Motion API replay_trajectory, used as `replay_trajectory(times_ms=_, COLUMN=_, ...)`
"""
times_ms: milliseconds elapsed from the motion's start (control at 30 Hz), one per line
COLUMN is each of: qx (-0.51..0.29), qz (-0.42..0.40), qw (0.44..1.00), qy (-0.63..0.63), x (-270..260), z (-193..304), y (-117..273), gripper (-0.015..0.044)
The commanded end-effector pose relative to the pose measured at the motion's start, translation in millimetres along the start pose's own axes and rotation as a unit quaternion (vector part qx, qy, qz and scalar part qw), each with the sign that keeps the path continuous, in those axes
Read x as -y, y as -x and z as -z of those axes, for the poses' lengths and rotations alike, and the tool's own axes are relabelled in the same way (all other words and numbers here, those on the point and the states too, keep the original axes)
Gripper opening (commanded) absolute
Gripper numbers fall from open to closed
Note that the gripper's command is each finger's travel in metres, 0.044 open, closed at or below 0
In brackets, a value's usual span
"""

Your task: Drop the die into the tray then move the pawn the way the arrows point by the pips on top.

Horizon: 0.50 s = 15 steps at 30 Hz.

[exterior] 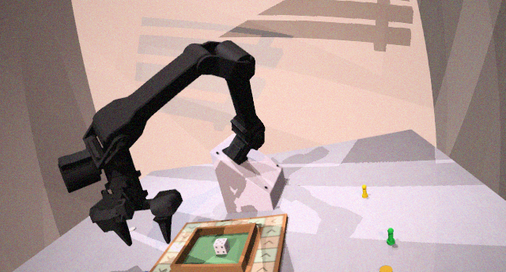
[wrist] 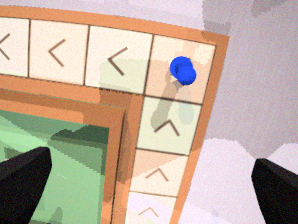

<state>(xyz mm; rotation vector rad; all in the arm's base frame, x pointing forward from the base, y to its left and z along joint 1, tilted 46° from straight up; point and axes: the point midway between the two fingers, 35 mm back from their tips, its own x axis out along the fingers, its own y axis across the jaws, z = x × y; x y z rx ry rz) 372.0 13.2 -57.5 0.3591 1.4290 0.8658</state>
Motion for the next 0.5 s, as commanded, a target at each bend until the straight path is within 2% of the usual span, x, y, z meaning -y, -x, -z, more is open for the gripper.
replay_trajectory(times_ms=0, qx=0.002, qz=0.005, qw=1.0, qy=-0.018, x=-21.0, z=37.7, y=31.0, gripper=0.044)
replay_trajectory(times_ms=200, qx=0.0, qz=0.004, qw=0.999, qy=-0.044, x=-64.7, z=106.1, y=57.3, gripper=0.044)
replay_trajectory(times_ms=233, qx=0.008, qz=0.009, qw=1.0, qy=-0.028, x=-41.2, z=66.8, y=50.5, gripper=0.044)
replay_trajectory(times_ms=467, qx=0.008, qz=0.009, qw=1.0, qy=-0.028, x=-41.2, z=66.8, y=50.5, gripper=0.044)
